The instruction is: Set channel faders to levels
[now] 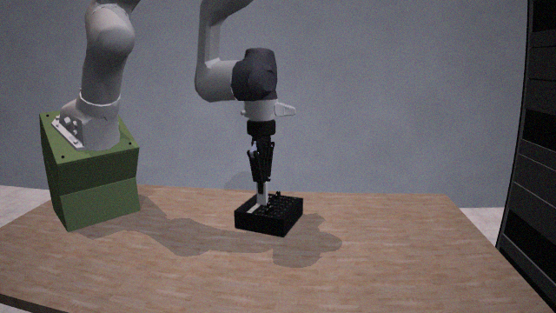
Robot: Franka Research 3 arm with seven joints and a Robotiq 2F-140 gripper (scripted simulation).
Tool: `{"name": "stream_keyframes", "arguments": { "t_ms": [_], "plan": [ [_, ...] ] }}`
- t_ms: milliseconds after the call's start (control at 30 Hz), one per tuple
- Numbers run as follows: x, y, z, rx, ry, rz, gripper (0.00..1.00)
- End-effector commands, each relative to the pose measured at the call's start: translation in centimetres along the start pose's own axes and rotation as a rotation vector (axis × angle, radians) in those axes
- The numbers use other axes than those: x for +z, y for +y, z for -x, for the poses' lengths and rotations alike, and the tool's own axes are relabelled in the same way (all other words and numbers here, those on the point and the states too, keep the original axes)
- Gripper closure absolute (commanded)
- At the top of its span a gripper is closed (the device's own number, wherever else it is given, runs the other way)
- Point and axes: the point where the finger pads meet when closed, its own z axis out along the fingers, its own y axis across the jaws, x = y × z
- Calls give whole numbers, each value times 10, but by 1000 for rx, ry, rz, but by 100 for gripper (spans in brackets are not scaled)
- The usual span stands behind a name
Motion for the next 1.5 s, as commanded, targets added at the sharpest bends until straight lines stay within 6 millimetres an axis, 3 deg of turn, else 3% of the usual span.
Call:
{"name": "stream_keyframes", "arguments": {
  "t_ms": [0, 1467],
  "plan": [
    [0, -1, -2, -7, -2, -1, 100],
    [1, -1, -19, -7, -2, -1, 100]
  ]
}}
